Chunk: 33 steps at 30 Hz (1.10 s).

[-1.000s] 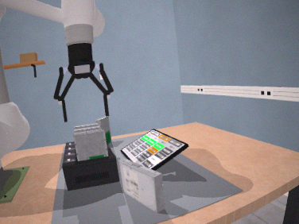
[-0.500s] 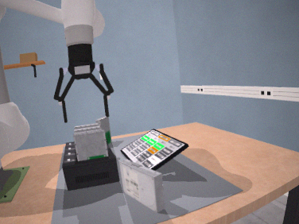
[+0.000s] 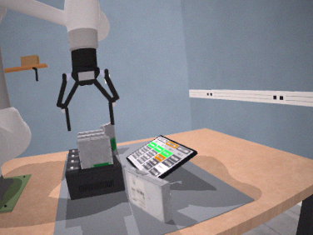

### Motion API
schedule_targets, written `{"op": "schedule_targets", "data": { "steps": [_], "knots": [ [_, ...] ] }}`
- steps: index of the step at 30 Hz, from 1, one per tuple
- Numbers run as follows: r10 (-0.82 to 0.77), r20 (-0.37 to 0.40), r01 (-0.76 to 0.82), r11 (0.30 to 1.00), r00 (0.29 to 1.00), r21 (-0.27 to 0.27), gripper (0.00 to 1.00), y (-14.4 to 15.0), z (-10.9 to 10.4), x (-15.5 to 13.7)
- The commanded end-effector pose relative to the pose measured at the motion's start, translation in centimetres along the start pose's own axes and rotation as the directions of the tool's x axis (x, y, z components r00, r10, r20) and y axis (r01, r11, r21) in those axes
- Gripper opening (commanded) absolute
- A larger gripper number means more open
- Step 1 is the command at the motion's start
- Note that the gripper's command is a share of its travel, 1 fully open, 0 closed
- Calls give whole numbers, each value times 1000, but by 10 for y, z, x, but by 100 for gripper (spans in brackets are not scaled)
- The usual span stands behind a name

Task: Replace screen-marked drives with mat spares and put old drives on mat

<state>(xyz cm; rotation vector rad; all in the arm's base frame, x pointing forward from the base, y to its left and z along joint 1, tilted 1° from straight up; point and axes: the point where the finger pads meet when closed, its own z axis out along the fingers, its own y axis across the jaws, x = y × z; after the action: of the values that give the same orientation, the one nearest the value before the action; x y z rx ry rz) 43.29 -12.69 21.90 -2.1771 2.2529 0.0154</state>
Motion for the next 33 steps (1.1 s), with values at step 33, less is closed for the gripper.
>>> {"op": "schedule_targets", "data": {
  "steps": [33],
  "knots": [
    [0, 0, 0, 1000, 1000, 1, 89, 0, 12, 0]
  ]
}}
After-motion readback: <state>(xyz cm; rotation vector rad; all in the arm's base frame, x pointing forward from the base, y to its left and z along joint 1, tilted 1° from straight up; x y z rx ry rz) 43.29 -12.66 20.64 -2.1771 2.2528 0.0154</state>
